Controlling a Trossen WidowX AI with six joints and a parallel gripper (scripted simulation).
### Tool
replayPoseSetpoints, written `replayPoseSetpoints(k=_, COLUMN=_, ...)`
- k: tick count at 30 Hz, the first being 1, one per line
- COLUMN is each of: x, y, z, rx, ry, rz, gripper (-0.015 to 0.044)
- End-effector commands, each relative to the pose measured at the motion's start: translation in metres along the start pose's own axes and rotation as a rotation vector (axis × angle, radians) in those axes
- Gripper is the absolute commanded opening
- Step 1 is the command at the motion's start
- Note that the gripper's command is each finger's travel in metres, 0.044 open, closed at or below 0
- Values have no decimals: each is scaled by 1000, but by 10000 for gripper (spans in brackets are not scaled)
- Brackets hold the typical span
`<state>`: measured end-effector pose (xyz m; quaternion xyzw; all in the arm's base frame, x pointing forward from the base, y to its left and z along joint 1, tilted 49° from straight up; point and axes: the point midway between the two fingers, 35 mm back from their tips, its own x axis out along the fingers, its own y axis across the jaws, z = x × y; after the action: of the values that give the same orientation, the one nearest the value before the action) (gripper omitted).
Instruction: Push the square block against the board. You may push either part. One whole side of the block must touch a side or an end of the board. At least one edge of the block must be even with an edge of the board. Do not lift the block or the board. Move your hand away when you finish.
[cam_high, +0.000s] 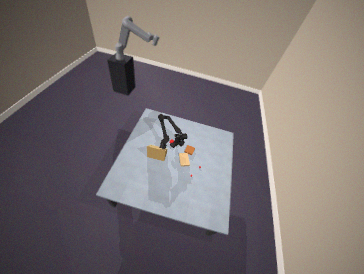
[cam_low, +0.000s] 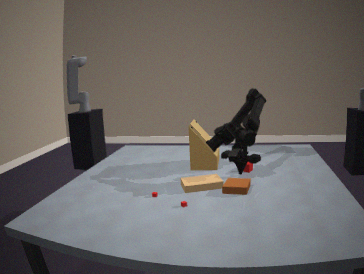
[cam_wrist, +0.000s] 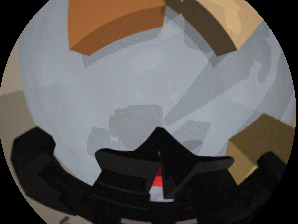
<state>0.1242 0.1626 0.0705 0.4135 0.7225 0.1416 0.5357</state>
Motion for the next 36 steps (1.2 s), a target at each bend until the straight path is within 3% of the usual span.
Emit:
replayPoseSetpoints(k=1, x=-1, y=2, z=6, rx=-9, ry=1, rz=7, gripper=0)
replayPoseSetpoints(k=5, x=-6, y=-1, z=6, rx=-1, ry=-2, rz=-3, gripper=0)
replayPoseSetpoints(k=11, x=-54, y=-1, z=5, rx=-7, ry=1, rz=5, gripper=0)
replayPoseSetpoints(k=17, x=-54, y=1, z=12, rx=-24, ry=-8, rz=3, gripper=0)
replayPoseSetpoints(k=25, x=-67, y=23, z=77, rx=-293, ry=-11, rz=-3, gripper=0)
replayPoseSetpoints(k=36, x=-69, y=12, z=178, rx=-647, ry=-12, rz=0, gripper=0)
